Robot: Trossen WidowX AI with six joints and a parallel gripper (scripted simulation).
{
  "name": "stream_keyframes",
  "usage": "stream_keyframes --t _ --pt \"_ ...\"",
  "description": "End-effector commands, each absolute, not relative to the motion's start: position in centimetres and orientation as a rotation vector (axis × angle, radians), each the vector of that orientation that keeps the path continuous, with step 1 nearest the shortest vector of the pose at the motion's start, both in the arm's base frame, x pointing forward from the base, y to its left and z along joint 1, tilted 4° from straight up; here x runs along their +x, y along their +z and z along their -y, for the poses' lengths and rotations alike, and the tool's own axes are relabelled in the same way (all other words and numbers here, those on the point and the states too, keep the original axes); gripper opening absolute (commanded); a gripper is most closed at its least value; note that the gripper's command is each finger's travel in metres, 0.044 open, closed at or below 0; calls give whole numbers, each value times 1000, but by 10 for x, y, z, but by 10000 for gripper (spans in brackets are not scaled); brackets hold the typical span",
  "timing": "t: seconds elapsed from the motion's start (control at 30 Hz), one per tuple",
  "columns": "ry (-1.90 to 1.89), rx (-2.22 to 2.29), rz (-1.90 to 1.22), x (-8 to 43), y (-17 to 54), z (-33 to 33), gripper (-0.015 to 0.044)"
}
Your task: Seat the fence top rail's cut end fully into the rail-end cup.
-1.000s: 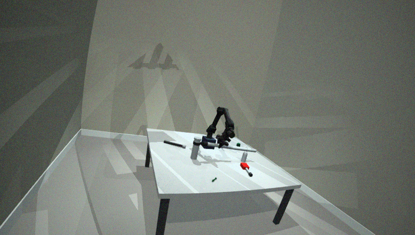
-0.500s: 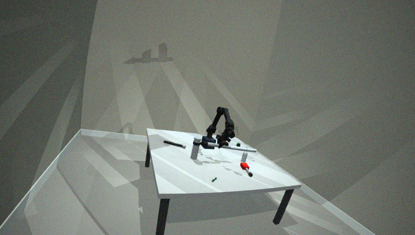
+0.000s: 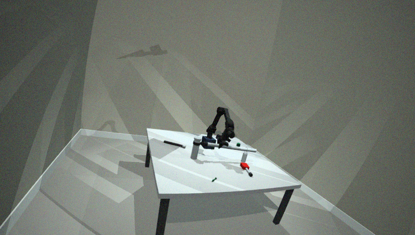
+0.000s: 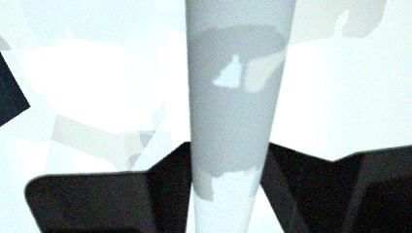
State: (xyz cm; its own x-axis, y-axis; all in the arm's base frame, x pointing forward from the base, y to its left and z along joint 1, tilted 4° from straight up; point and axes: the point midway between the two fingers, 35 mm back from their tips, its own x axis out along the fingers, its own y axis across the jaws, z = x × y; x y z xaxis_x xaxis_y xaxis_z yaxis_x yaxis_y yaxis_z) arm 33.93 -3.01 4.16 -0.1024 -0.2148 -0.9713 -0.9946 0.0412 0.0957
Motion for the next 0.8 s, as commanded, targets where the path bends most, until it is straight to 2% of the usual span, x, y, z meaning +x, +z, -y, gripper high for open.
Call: stream_keyframes --t 0.0,0.77 --pt "1146 -1307 -1460 341 44 33 0" --pt "1145 -1312 -1462 341 45 36 0"
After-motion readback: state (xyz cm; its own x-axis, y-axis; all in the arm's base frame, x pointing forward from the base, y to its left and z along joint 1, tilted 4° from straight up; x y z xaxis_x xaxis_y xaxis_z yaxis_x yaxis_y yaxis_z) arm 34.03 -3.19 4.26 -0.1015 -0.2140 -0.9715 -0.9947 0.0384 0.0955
